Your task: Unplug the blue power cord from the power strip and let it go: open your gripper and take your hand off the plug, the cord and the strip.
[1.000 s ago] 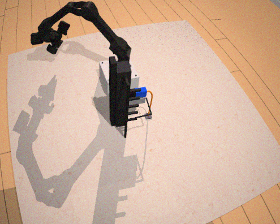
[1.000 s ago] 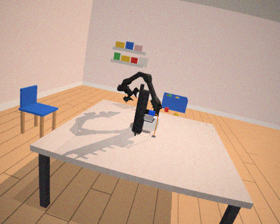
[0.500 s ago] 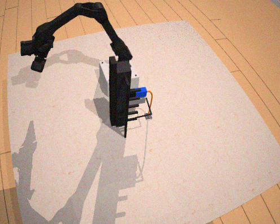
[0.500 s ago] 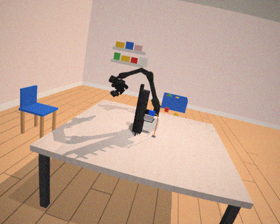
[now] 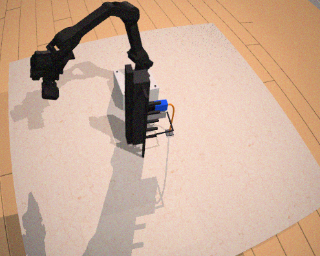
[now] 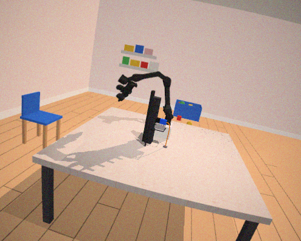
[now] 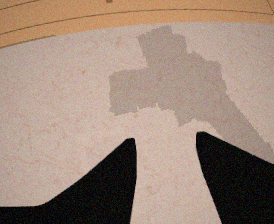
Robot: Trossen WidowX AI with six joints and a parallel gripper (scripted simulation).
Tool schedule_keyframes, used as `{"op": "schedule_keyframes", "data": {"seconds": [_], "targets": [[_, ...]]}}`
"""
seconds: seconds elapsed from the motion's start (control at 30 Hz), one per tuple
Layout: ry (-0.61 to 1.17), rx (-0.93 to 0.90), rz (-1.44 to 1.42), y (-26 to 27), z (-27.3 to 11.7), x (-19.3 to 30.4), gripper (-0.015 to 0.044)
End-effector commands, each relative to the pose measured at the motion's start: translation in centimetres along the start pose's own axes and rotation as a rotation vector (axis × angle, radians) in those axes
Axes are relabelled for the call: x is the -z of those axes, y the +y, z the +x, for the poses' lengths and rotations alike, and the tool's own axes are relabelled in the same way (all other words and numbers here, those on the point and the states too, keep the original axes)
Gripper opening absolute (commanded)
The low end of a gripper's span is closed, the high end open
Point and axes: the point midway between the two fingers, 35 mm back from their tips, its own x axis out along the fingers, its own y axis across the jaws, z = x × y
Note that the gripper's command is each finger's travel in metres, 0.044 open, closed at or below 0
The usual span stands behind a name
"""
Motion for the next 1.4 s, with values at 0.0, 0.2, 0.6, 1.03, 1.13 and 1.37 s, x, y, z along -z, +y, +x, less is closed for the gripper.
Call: {"op": "schedule_keyframes", "data": {"seconds": [0.0,0.2,0.6,1.03,1.13,1.37], "targets": [[-0.068,-0.141,-0.1,4.6,-3.4,0.3,0.016],[-0.168,-0.339,-0.243,10.5,-8.9,1.4,0.016],[-0.357,-0.741,-0.542,19.2,-21.4,7.0,0.016],[-0.595,-0.995,-0.96,23.2,-32.6,15.7,0.016],[-0.622,-1.012,-1.1,23.6,-33.5,18.4,0.016],[-0.684,-1.04,-1.484,24.0,-34.9,25.7,0.016]]}}
